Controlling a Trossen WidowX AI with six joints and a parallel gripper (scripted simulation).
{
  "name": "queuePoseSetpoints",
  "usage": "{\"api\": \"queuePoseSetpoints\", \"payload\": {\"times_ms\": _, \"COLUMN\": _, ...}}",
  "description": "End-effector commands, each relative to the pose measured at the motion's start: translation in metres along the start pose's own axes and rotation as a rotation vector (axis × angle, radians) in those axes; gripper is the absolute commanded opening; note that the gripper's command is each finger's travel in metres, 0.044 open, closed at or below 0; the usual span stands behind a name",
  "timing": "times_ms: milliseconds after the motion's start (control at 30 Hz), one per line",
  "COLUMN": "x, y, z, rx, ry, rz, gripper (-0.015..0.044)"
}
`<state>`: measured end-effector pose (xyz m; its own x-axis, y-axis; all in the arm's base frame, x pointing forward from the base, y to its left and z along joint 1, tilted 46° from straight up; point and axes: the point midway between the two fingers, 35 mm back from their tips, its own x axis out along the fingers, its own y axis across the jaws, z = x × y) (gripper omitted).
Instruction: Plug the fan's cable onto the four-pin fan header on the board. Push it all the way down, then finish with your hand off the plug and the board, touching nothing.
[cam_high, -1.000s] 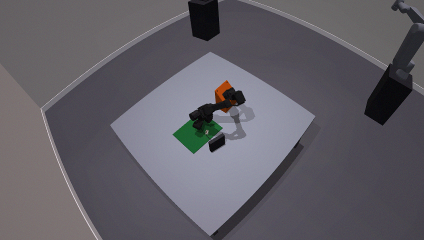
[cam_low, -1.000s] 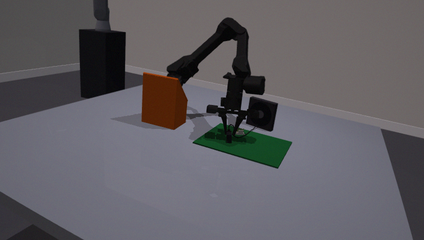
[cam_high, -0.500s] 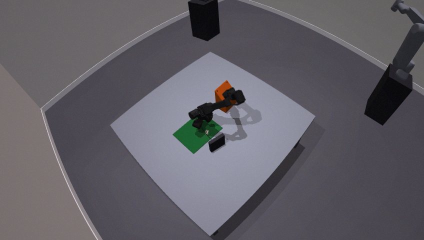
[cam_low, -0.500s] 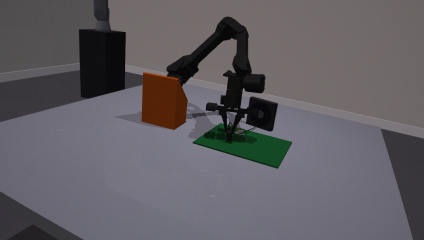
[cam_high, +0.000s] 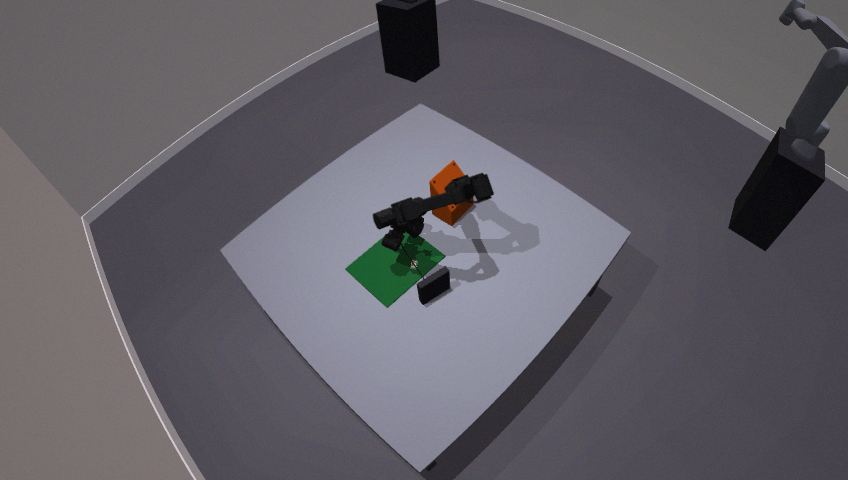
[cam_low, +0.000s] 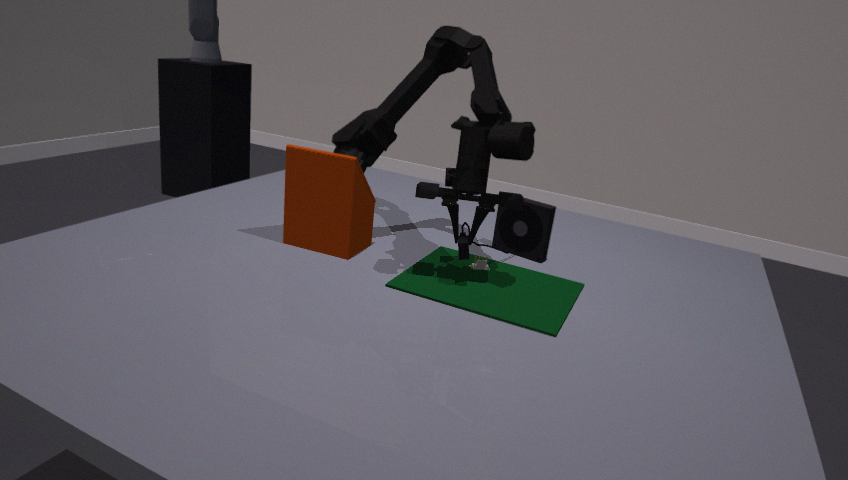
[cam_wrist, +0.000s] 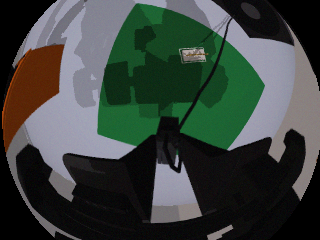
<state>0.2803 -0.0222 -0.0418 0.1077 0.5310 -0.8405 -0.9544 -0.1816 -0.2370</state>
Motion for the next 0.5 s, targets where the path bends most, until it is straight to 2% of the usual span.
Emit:
{"api": "queuePoseSetpoints", "payload": {"times_ms": 0, "x": -0.017, "y": -0.001, "z": -0.004, "rx": -0.011, "ry": 0.011, "rz": -0.003, "gripper": 0.0000}}
{"api": "queuePoseSetpoints", "payload": {"times_ms": 300, "x": -0.046, "y": 0.002, "z": -0.008, "rx": -0.009, "ry": 0.006, "rz": -0.003, "gripper": 0.0000}}
{"api": "queuePoseSetpoints", "payload": {"times_ms": 467, "x": -0.048, "y": 0.002, "z": -0.008, "rx": -0.003, "ry": 0.005, "rz": -0.003, "gripper": 0.0000}}
